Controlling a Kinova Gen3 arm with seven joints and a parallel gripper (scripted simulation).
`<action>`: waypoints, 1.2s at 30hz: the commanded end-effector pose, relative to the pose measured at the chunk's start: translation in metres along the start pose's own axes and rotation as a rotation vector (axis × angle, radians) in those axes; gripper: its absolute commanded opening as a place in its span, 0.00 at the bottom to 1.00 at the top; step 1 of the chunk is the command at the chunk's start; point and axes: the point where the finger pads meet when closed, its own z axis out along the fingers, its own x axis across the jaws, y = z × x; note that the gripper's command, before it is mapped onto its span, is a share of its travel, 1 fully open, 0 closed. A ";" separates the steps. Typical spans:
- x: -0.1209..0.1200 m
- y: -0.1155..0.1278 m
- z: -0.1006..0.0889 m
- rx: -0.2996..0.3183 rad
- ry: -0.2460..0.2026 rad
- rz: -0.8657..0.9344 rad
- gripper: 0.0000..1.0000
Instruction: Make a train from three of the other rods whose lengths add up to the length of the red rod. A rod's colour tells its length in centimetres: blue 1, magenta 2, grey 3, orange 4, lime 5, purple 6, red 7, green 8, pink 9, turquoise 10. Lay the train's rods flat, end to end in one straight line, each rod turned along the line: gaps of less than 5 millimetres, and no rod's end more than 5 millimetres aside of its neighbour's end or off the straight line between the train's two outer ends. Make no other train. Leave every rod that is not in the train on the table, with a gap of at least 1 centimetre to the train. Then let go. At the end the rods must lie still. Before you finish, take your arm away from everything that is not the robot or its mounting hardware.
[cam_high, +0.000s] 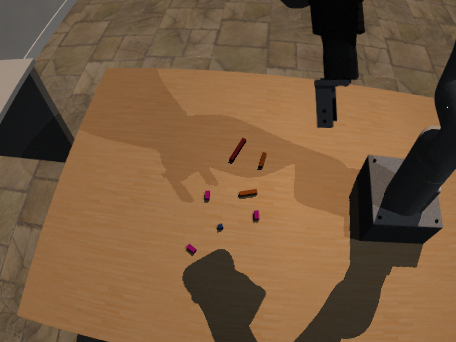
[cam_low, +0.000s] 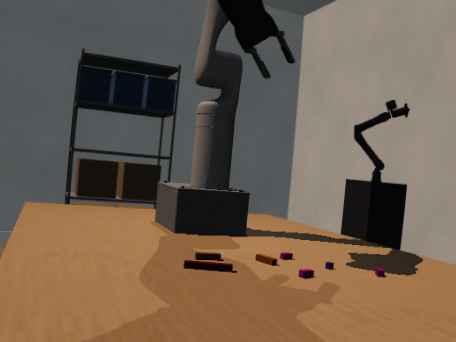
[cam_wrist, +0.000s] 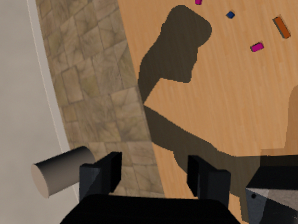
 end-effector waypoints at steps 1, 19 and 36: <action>0.000 0.000 0.000 0.001 0.000 -0.001 1.00; 0.003 -0.017 0.011 0.006 0.021 0.073 1.00; 0.018 -0.086 0.071 0.062 0.131 0.413 1.00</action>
